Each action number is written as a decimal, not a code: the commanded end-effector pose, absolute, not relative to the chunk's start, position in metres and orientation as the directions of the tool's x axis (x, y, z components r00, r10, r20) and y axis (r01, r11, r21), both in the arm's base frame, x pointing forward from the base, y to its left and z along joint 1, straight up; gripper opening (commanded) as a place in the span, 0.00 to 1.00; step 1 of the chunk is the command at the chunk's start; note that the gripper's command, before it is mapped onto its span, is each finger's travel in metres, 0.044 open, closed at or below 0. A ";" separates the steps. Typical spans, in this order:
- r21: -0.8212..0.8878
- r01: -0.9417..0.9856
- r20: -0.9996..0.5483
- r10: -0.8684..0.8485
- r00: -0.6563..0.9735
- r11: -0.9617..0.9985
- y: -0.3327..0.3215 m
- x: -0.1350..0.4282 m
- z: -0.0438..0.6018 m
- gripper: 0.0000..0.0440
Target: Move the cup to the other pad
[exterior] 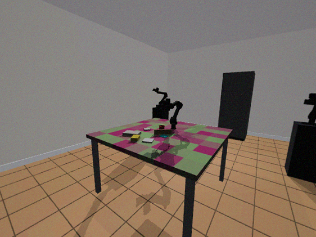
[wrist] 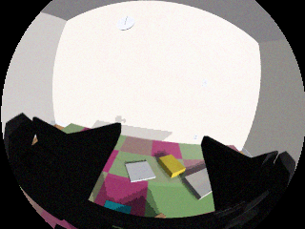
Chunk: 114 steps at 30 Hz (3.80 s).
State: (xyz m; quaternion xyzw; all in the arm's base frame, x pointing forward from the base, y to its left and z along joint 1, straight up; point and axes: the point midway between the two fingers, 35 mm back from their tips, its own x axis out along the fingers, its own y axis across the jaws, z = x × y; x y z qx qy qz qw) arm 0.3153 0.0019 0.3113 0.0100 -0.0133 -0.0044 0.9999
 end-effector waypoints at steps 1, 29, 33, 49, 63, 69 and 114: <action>0.026 0.006 0.020 -0.006 1.000 1.000 0.003 0.315 0.310 0.85; 0.234 -0.068 -0.318 0.142 0.937 0.970 0.051 0.309 0.276 0.13; 0.264 -0.058 -0.371 0.157 0.915 0.963 0.056 0.308 0.274 0.14; 0.338 0.035 -0.584 0.180 0.792 0.941 0.072 0.300 0.258 0.17; 0.303 0.131 -0.753 0.153 0.640 0.944 0.077 0.291 0.240 0.21; 0.264 0.161 -0.813 0.130 0.567 0.951 0.076 0.285 0.232 0.23; -0.069 0.190 -0.997 -0.072 0.011 0.979 0.029 0.239 0.171 0.23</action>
